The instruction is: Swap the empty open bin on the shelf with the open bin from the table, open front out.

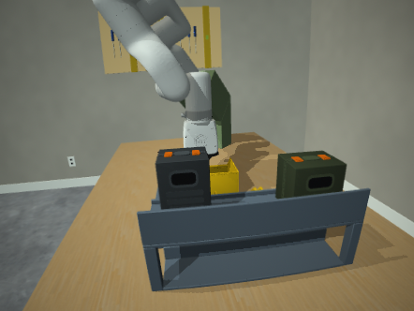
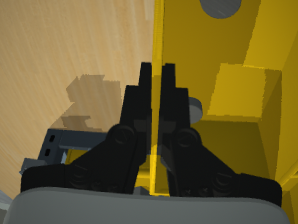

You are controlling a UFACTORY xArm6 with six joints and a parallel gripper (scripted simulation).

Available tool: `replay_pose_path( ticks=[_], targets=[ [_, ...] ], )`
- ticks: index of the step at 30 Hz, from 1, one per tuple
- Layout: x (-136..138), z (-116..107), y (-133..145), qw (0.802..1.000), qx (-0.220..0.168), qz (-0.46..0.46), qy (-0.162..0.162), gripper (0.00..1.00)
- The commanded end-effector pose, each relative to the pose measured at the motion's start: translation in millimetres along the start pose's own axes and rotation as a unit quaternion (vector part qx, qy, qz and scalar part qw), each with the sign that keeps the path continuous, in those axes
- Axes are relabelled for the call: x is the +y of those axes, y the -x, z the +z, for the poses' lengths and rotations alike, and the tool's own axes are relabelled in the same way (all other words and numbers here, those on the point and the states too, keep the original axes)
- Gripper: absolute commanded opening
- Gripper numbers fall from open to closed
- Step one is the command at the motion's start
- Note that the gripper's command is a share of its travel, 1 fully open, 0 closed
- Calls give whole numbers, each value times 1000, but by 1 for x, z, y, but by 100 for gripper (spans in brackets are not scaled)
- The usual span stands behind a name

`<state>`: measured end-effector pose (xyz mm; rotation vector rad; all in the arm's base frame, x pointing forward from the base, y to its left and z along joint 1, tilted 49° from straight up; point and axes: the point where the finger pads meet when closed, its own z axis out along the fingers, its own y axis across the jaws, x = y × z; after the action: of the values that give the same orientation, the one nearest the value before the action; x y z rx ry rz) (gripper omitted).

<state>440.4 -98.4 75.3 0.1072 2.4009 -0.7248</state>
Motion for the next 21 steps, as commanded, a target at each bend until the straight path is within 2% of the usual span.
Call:
replay_pose_path(
  ticks=[1,21],
  targets=[
    [0,0,1,1000,-1,0,0,0],
    [1,7,0,1000,-1,0,0,0]
  ],
)
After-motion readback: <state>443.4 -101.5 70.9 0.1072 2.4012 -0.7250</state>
